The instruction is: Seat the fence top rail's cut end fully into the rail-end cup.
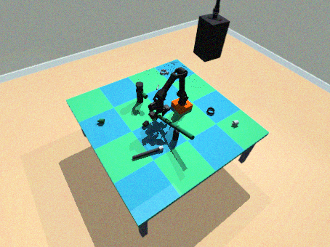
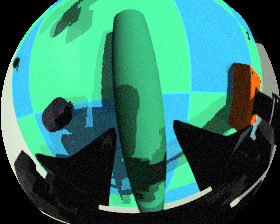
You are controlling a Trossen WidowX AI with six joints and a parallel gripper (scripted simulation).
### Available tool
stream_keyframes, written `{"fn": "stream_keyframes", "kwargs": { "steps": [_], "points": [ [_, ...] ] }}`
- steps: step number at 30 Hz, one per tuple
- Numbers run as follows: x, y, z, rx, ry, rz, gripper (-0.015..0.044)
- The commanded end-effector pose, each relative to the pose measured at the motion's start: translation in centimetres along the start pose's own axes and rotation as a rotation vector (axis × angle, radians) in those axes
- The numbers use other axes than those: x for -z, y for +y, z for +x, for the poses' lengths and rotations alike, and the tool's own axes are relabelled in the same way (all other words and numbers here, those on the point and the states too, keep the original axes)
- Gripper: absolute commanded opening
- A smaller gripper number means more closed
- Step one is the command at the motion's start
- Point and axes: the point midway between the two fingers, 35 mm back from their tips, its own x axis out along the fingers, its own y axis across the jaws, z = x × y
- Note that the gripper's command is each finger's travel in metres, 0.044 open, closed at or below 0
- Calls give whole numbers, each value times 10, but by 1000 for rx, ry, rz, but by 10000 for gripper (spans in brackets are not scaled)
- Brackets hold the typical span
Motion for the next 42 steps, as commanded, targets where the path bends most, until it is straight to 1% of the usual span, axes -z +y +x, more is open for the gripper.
{"fn": "stream_keyframes", "kwargs": {
  "steps": [1, 2, 9, 13, 17, 20, 30, 42],
  "points": [
    [0, 0, 1, -1, 1, 4, 177],
    [0, 0, 1, -1, 1, 4, 151],
    [0, 0, 1, -1, 1, 4, 105],
    [0, 1, -3, -1, 1, 4, 0],
    [-2, 2, -7, -1, -12, 4, 0],
    [-10, 3, -17, -2, -59, 3, 0],
    [-48, 4, -73, -1, -297, -5, 0],
    [-46, 3, -70, 3, -285, -3, 0]
  ]
}}
